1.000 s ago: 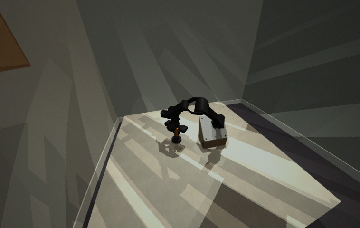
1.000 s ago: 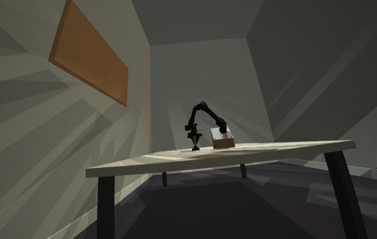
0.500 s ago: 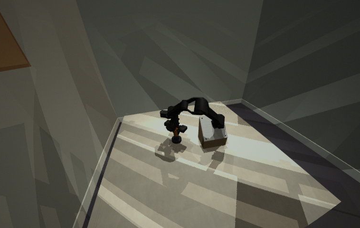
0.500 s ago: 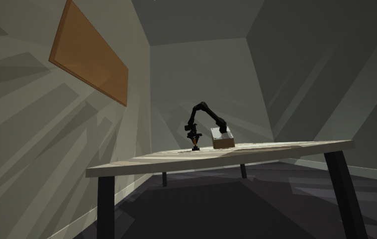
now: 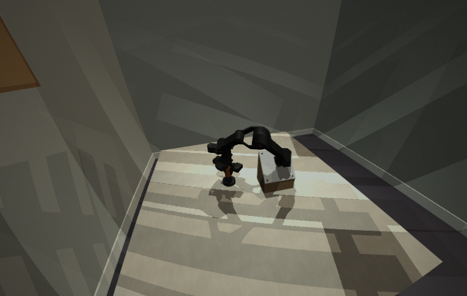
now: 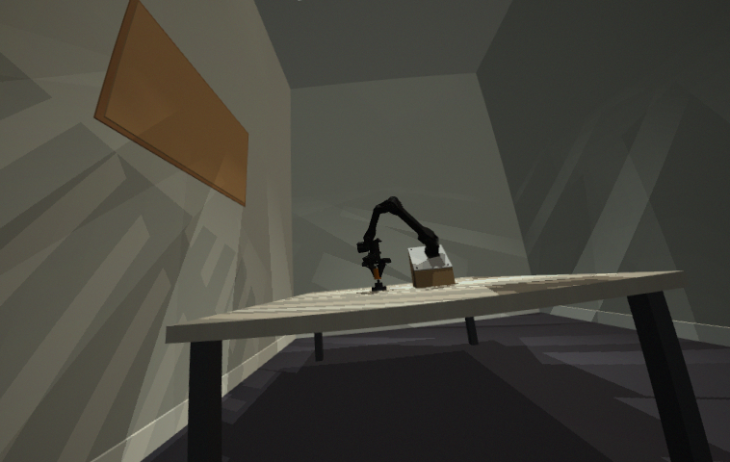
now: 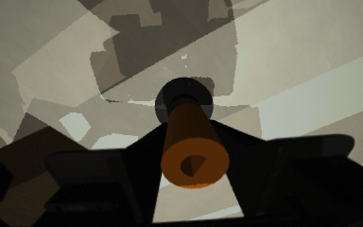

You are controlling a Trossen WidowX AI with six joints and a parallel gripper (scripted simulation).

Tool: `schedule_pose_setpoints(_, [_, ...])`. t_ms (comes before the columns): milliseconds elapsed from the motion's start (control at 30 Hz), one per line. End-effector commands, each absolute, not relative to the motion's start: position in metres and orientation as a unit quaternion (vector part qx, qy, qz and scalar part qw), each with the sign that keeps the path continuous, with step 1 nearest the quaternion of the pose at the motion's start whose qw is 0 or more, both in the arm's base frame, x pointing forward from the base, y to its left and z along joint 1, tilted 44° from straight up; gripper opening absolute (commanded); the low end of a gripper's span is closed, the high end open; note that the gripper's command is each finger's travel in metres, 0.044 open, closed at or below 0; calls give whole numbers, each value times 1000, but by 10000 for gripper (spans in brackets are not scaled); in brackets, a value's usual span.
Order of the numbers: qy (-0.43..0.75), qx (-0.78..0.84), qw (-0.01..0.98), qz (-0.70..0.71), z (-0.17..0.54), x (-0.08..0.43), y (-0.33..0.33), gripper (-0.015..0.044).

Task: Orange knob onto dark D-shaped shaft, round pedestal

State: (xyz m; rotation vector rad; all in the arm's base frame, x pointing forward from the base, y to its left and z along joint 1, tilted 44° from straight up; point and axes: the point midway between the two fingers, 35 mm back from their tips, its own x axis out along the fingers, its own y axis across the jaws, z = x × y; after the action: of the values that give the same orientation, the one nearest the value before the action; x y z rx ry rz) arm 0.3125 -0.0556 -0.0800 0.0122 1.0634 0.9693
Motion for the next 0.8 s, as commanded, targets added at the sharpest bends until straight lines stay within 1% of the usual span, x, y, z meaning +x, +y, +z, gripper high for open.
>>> schedule_pose_setpoints(0, [487,7,754,441,-80,312,-56,0])
schedule_pose_setpoints(767, [487,8,754,442,-83,310,-54,0])
